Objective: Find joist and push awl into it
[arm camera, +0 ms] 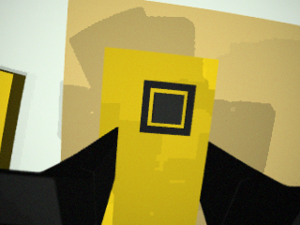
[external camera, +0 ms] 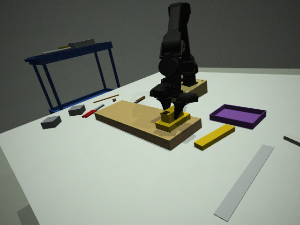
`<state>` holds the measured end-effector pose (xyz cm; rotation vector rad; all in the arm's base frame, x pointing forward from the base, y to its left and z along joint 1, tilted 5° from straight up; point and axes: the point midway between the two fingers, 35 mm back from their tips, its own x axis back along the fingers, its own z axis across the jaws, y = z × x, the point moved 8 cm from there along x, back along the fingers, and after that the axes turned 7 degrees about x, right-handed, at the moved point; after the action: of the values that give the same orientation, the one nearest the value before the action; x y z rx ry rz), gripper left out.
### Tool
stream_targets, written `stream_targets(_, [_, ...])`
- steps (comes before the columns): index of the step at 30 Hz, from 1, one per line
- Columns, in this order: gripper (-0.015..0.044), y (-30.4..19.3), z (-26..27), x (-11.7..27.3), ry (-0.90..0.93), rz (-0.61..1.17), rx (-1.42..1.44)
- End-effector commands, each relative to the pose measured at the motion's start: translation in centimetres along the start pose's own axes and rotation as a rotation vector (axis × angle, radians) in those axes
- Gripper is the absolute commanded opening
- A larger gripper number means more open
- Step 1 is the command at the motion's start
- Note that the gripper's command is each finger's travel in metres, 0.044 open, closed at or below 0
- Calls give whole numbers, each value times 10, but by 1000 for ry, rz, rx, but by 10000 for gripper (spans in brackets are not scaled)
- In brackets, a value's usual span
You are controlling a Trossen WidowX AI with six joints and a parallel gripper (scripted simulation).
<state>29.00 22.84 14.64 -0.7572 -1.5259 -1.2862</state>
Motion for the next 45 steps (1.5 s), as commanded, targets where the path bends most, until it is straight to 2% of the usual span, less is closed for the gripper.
stream_targets(1, [0,1,6,0,9,1,0])
stream_targets(13, [0,0,1,0,9,1,0])
stream_targets(45, [0,-14,-112,-1,0,1,3])
